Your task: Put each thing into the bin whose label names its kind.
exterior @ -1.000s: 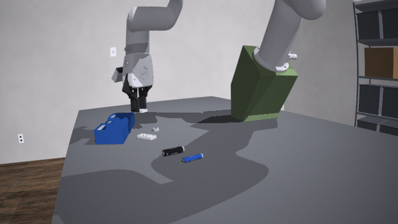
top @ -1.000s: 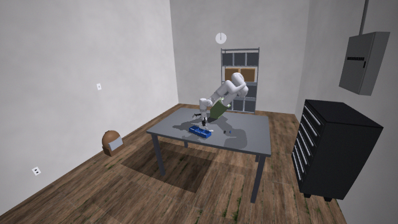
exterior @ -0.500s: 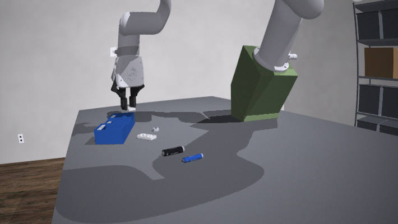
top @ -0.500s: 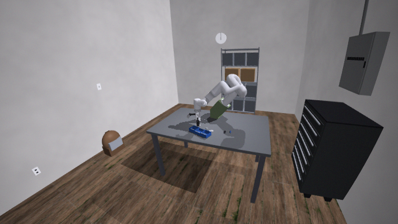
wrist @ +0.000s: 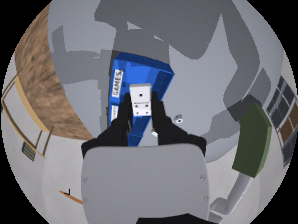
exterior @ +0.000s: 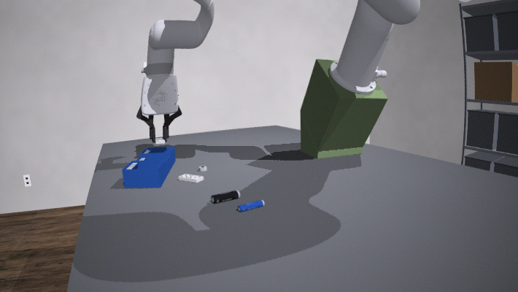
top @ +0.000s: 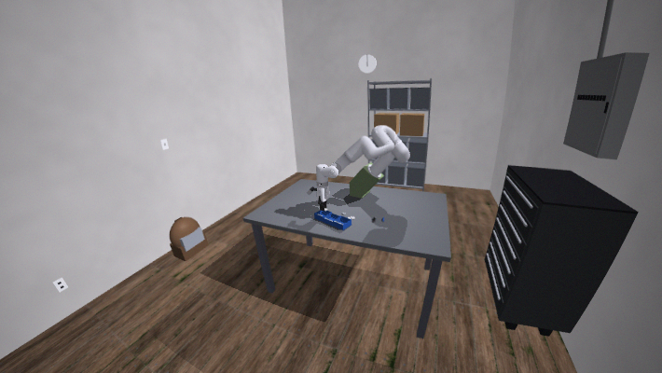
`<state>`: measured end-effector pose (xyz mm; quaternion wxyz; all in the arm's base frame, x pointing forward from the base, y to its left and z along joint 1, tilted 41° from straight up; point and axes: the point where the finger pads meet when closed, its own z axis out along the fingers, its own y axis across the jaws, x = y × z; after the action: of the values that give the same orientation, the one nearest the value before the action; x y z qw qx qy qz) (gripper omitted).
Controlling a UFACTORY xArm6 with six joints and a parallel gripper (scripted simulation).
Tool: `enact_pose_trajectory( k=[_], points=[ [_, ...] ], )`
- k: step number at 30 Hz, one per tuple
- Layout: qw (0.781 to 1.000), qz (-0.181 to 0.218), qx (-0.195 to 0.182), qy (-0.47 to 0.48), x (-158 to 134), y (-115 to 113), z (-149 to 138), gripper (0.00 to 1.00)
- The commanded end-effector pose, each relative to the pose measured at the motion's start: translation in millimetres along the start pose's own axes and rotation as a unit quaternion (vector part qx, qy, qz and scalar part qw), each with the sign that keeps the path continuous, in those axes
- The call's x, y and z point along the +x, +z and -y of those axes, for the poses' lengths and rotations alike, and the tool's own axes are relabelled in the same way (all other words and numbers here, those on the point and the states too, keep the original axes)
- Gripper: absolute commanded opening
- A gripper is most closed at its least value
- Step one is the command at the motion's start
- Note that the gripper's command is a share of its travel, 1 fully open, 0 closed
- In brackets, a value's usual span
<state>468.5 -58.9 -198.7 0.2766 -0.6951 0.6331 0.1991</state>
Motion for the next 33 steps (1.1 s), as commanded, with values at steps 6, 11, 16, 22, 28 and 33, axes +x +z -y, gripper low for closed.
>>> enact_pose_trajectory(
  k=[6, 11, 16, 22, 28, 33],
  points=[
    [0.99, 0.005, -0.016, 0.14, 0.9, -1.5, 1.3, 0.0],
    [0.988, 0.006, -0.019, 0.152, 0.4, -1.5, 0.9, 0.0],
    [0.988, 0.006, -0.019, 0.152, 0.2, -1.5, 0.9, 0.0],
    [0.988, 0.006, -0.019, 0.152, 0.2, -1.5, 1.1, 0.0],
    [0.988, 0.006, -0.019, 0.152, 0.1, 4.5, 1.0, 0.0],
    [0.988, 0.006, -0.019, 0.152, -0.1, 10.5, 0.8, 0.0]
  ],
)
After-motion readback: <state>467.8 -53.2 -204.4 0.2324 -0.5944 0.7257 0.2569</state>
